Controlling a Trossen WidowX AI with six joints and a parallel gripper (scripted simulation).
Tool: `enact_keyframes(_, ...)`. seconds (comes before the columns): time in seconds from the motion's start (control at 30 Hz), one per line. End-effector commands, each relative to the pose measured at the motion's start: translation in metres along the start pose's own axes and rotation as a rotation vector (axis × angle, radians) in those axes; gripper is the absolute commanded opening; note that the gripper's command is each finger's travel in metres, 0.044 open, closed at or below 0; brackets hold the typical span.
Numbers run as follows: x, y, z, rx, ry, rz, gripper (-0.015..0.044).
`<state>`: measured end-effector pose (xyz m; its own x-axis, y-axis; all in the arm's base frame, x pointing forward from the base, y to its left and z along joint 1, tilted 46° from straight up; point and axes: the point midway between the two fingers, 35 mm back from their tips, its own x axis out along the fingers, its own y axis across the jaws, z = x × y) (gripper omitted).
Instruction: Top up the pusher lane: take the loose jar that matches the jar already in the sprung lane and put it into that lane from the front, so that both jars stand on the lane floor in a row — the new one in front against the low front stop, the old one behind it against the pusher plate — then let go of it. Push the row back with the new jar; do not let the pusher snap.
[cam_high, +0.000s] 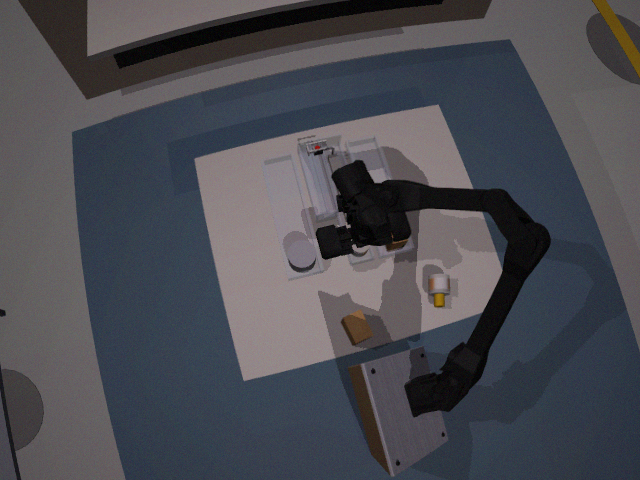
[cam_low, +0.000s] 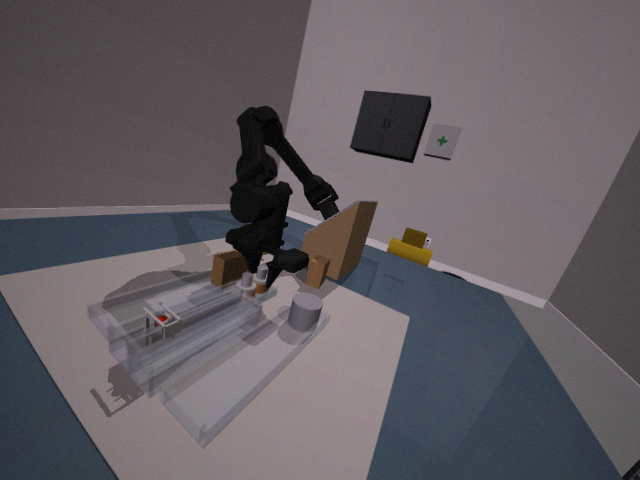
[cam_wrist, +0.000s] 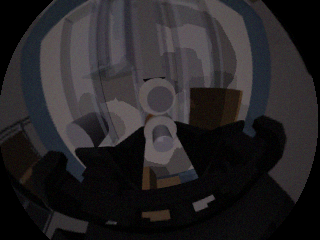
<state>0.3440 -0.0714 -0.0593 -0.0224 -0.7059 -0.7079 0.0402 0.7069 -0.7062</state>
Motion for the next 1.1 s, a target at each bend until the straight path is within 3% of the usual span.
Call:
enact_keyframes(0.0, 0.0023, -0.0023, 0.0027, 0.01, -0.01, -0.008, 0.0)
enact_keyframes(1.07, 0.0052, -0.0023, -0.0019, 0.009, -0.01, -0.008, 0.0)
